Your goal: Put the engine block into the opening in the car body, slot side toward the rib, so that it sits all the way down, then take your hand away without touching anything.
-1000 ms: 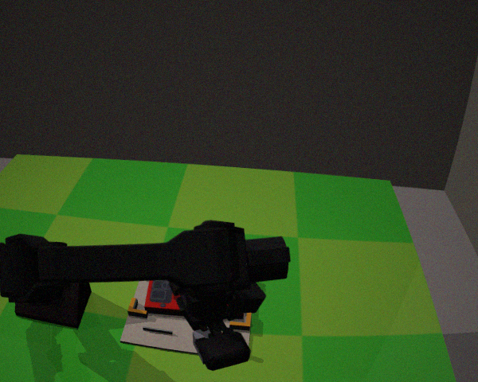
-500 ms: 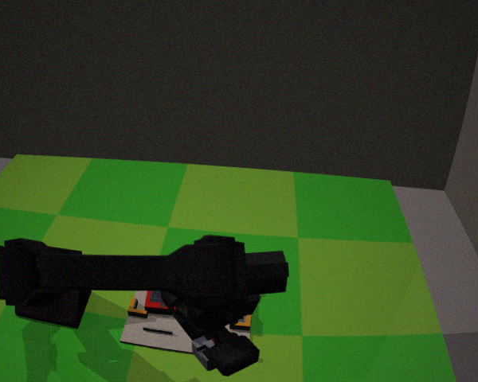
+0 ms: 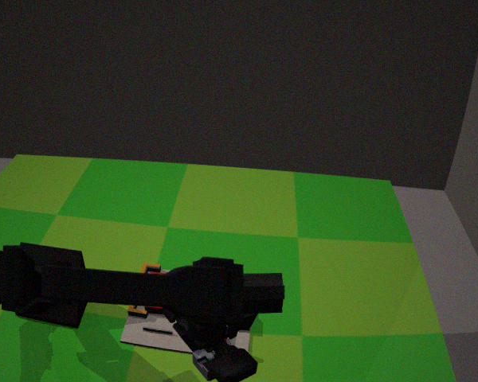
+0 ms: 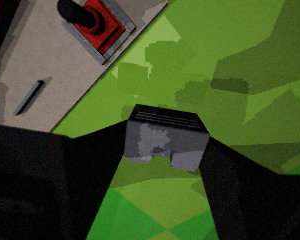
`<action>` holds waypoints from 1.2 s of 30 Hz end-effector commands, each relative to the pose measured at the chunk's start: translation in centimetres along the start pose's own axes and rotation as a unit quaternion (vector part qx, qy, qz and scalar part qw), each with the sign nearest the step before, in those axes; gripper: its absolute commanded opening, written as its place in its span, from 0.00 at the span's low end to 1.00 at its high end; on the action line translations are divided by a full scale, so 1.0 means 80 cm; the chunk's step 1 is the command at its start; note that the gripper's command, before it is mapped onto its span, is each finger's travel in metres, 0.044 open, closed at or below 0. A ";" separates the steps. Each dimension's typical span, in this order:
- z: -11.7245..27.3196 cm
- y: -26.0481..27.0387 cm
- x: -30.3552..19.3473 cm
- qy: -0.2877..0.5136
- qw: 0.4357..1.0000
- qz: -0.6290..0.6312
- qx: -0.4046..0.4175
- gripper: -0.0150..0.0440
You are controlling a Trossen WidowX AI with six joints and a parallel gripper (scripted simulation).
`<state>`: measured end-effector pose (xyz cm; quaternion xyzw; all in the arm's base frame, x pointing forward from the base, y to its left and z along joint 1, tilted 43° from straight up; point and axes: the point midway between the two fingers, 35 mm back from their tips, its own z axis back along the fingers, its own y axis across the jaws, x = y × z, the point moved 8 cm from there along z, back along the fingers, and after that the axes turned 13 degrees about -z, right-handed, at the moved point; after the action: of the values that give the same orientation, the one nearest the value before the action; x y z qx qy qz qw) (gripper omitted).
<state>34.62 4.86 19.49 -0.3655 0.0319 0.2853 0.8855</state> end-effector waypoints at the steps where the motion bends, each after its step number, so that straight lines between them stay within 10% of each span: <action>1: -0.011 0.002 -0.001 0.001 1.000 0.004 -0.002 0.25; 36: -0.074 0.001 0.001 -0.003 1.000 0.004 -0.004 0.34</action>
<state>35.50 1.00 15.11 -0.3679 0.0292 0.2901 0.8829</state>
